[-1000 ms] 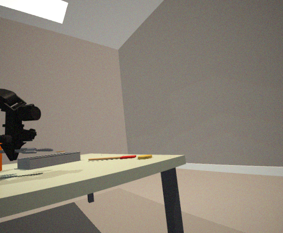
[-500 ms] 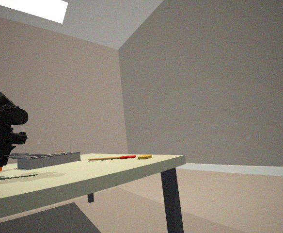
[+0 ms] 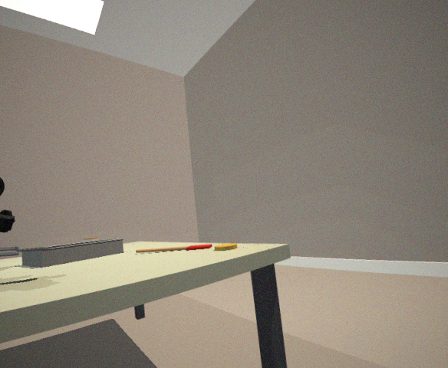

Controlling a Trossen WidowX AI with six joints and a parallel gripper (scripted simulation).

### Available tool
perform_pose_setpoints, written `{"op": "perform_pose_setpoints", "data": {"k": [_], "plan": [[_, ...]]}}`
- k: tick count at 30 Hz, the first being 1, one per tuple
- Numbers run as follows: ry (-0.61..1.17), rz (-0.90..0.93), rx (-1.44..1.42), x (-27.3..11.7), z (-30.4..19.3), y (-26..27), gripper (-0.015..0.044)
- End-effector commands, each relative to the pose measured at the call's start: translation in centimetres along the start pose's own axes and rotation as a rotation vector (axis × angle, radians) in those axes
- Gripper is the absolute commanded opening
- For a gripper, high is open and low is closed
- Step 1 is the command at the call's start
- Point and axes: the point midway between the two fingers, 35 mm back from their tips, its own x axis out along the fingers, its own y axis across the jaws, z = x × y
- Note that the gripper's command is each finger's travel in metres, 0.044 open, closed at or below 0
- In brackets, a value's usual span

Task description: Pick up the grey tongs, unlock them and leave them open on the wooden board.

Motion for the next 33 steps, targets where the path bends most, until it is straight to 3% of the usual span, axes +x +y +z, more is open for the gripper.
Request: {"op": "perform_pose_setpoints", "data": {"k": [1, 33], "plan": [[-0.023, -0.002, -0.028, -0.3, -0.9, -1.2, -0.015], [-0.057, -0.05, -0.165, -1.2, -7.1, -5.8, -0.015]]}}
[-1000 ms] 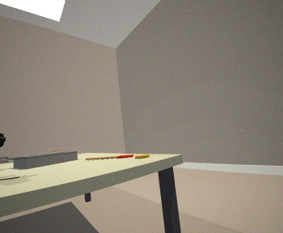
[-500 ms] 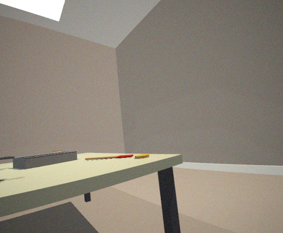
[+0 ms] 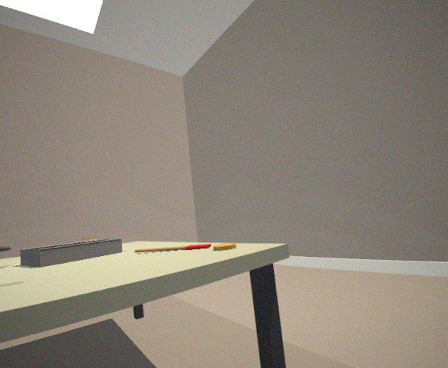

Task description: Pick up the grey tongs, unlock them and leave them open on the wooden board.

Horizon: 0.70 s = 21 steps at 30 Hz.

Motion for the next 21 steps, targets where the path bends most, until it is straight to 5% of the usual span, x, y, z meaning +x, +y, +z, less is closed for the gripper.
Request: {"op": "perform_pose_setpoints", "data": {"k": [1, 21], "plan": [[-0.007, -0.012, -0.033, -0.4, -1.2, -0.6, -0.015], [0.018, -0.038, -0.177, -1.7, -8.5, -1.8, -0.015]]}}
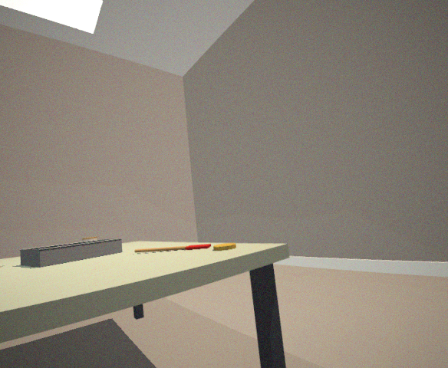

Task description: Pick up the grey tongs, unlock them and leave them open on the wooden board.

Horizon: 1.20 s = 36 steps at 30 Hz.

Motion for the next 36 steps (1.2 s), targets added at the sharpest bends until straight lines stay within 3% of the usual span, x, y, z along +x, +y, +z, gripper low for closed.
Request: {"op": "perform_pose_setpoints", "data": {"k": [1, 27, 36], "plan": [[0.003, -0.014, -0.037, -0.6, -1.5, 0.0, -0.015], [0.084, -0.088, -0.232, -4.2, -10.2, 1.6, -0.015], [0.09, -0.092, -0.243, -4.4, -10.6, 1.7, -0.015]]}}
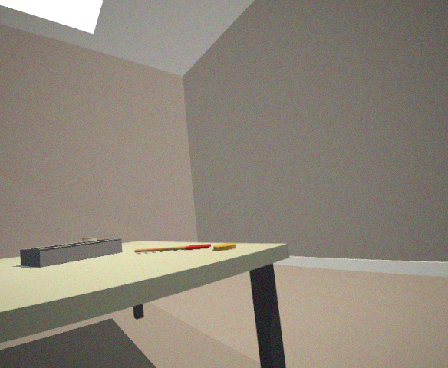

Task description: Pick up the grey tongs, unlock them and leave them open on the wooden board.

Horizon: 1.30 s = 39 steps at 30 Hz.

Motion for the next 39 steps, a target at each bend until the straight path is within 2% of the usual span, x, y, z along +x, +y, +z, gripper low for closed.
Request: {"op": "perform_pose_setpoints", "data": {"k": [1, 8, 23, 39], "plan": [[-0.001, -0.006, -0.008, -0.2, -0.1, 0.0, -0.015], [0.046, 0.039, -0.014, -0.1, 0.4, 0.2, -0.015], [0.304, 0.162, -0.038, -1.4, 1.6, 0.8, -0.015], [0.622, 0.149, -0.036, -4.7, 2.1, 0.7, -0.015]]}}
